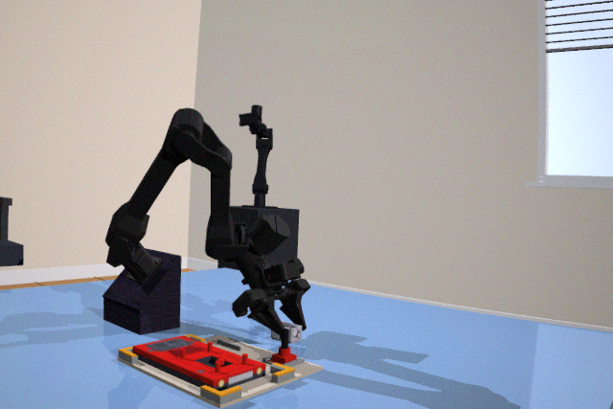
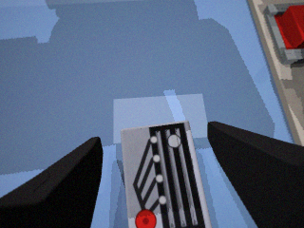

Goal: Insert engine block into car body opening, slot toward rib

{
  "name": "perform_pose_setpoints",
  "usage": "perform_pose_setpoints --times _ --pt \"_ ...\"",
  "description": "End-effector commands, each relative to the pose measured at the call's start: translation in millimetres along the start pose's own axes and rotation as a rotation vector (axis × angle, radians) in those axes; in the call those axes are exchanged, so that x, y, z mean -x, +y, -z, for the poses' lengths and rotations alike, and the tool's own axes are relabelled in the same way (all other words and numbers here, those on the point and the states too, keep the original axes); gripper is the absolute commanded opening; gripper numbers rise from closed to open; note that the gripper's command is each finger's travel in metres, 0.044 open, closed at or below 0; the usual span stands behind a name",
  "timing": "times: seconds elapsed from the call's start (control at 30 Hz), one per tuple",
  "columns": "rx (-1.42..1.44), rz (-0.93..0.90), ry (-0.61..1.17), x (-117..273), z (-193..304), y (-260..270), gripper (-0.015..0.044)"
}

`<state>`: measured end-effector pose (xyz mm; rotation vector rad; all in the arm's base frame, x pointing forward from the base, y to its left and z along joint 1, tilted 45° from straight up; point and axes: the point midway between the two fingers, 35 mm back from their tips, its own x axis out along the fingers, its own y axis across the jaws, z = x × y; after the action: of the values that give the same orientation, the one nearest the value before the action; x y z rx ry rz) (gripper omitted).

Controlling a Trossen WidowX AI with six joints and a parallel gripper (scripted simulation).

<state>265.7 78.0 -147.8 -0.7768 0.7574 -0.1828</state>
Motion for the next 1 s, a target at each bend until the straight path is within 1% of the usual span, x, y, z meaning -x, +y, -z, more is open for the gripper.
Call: perform_pose_setpoints --times 0.0,0.07,0.3,0.67,0.97 --pt "0.001 0.001 0.001 0.0 0.3 -0.2 0.0394" --pt "0.001 0.001 0.001 0.0 0.3 -0.2 0.0440" --pt "0.007 -0.001 0.008 3.3 0.0 0.0 0.0440" --pt "0.012 -0.006 0.017 45.4 1.1 1.1 0.0440" --pt "0.015 -0.013 0.018 42.0 0.7 3.7 0.0440"
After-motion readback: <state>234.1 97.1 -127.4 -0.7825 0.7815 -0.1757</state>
